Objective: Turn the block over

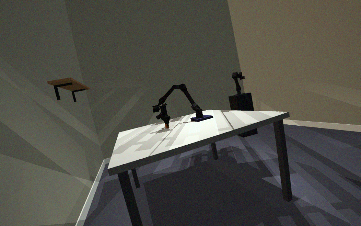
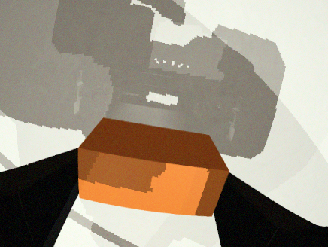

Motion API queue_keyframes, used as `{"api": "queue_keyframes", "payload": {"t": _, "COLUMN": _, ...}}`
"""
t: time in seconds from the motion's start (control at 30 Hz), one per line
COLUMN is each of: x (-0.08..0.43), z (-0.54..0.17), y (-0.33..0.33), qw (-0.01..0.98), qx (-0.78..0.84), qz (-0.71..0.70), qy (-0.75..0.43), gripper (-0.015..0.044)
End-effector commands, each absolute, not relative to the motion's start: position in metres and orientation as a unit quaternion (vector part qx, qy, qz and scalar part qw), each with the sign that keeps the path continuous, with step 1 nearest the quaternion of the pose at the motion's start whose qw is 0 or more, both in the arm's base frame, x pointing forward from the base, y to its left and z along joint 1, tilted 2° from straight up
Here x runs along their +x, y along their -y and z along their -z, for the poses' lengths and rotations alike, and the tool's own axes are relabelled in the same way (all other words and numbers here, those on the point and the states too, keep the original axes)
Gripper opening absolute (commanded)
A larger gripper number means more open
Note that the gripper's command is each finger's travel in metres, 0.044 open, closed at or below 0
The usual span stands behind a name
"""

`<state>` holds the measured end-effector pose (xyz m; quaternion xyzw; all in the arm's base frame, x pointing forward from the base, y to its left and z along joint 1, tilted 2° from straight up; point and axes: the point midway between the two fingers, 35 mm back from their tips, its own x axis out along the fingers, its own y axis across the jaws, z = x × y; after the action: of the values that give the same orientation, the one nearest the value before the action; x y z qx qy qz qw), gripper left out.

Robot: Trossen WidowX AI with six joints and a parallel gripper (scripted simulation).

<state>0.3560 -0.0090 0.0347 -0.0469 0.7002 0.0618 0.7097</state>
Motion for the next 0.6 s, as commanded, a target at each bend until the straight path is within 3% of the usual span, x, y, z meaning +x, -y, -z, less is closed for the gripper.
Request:
{"api": "queue_keyframes", "payload": {"t": 0.0, "x": 0.356, "z": -0.033, "y": 0.009, "qw": 0.709, "qx": -0.046, "qz": -0.06, "qy": -0.701, "gripper": 0.0229}}
{"api": "queue_keyframes", "payload": {"t": 0.43, "x": 0.356, "z": -0.033, "y": 0.009, "qw": 0.709, "qx": -0.046, "qz": -0.06, "qy": -0.701, "gripper": 0.0142}}
{"api": "queue_keyframes", "payload": {"t": 0.57, "x": 0.356, "z": -0.048, "y": 0.009, "qw": 0.709, "qx": -0.046, "qz": -0.06, "qy": -0.701, "gripper": 0.0038}}
